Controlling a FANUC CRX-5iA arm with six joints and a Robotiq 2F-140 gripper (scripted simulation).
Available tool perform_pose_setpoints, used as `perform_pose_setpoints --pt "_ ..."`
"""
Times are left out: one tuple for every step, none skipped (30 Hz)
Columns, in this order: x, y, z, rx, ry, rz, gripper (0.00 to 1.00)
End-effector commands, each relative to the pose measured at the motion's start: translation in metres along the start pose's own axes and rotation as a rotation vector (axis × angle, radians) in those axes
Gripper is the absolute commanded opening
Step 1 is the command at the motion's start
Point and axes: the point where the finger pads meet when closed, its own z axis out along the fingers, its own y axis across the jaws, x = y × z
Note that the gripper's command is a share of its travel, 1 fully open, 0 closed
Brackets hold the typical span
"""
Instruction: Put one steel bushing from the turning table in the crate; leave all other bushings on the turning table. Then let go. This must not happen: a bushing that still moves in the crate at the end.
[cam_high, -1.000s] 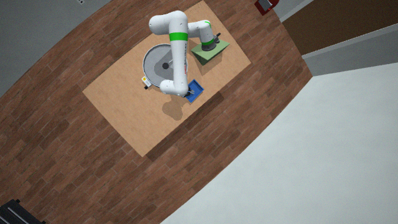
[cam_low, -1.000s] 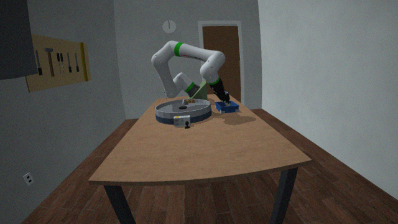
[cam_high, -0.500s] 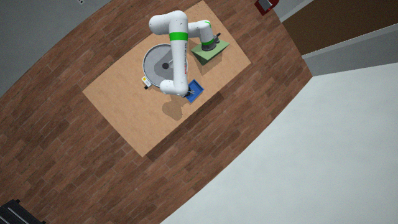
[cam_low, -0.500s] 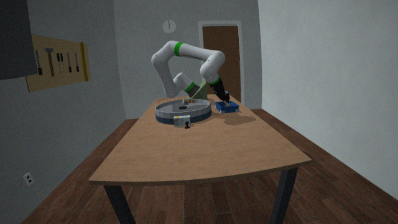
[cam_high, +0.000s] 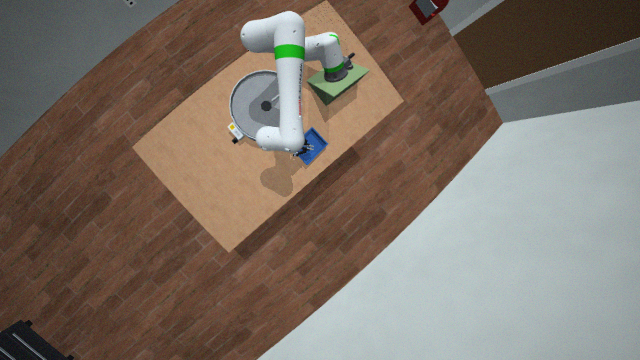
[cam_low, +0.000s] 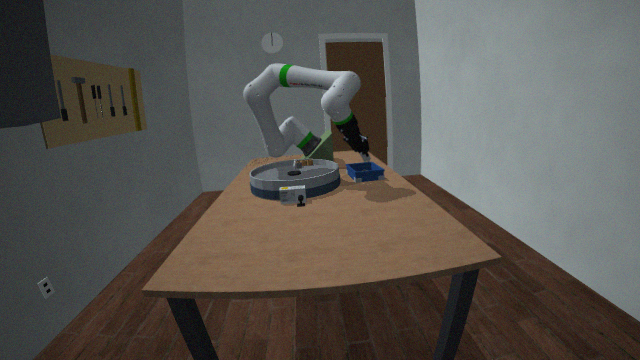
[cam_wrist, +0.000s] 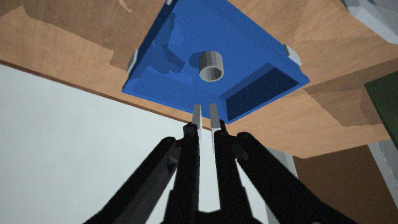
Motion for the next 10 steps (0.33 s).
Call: perform_pose_setpoints --pt "-0.011 0.000 -0.014 0.000 0.000 0.000 0.07" --pt "-0.014 0.000 -0.016 0.000 0.000 0.000 0.07" --pt "-0.016 0.000 -0.019 0.000 0.000 0.000 0.07" --pt "-0.018 0.000 -0.021 0.000 0.000 0.000 0.07" --pt "-0.019 0.000 -0.023 0.000 0.000 0.000 0.07" --pt "-0.021 0.000 -0.025 0.000 0.000 0.000 0.07" --pt "-0.022 0.000 -0.026 0.000 0.000 0.000 0.07" --pt "-0.022 0.000 -0.026 0.000 0.000 0.000 0.07" --pt "-0.022 0.000 -0.026 0.000 0.000 0.000 0.07" --pt "-0.022 0.000 -0.026 0.000 0.000 0.000 0.07"
